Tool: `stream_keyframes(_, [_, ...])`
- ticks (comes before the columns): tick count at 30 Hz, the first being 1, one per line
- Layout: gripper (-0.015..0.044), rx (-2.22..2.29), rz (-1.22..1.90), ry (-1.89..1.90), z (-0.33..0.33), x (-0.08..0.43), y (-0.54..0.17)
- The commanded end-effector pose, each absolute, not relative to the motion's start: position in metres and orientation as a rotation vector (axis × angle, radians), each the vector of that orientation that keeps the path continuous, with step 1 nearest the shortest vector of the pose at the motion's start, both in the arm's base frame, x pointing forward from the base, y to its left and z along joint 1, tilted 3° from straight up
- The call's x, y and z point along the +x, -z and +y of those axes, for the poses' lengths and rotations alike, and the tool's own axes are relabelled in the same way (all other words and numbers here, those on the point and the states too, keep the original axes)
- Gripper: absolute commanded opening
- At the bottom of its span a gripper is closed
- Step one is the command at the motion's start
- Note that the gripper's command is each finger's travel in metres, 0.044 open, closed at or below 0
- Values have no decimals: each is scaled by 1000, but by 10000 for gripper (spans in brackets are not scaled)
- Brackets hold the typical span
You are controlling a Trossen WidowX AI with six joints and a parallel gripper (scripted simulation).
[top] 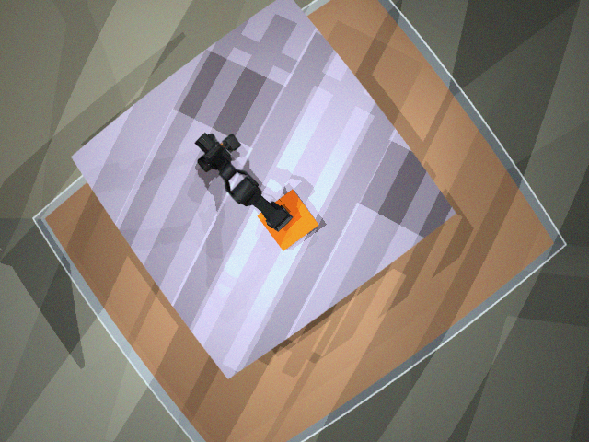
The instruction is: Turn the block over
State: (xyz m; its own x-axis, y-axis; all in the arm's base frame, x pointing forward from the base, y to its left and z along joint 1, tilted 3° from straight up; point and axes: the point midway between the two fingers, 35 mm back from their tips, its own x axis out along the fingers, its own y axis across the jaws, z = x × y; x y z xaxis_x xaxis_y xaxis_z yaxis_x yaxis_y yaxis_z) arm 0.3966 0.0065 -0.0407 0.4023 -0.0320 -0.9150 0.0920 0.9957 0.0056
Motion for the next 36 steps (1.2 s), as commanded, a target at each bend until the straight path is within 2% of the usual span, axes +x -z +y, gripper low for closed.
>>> stream_keyframes(1, [0,61,1081,86,7,394,38])
stream_keyframes(11, [0,60,1022,88,7,395,40])
stream_keyframes(36, [0,36,655,92,8,403,77])
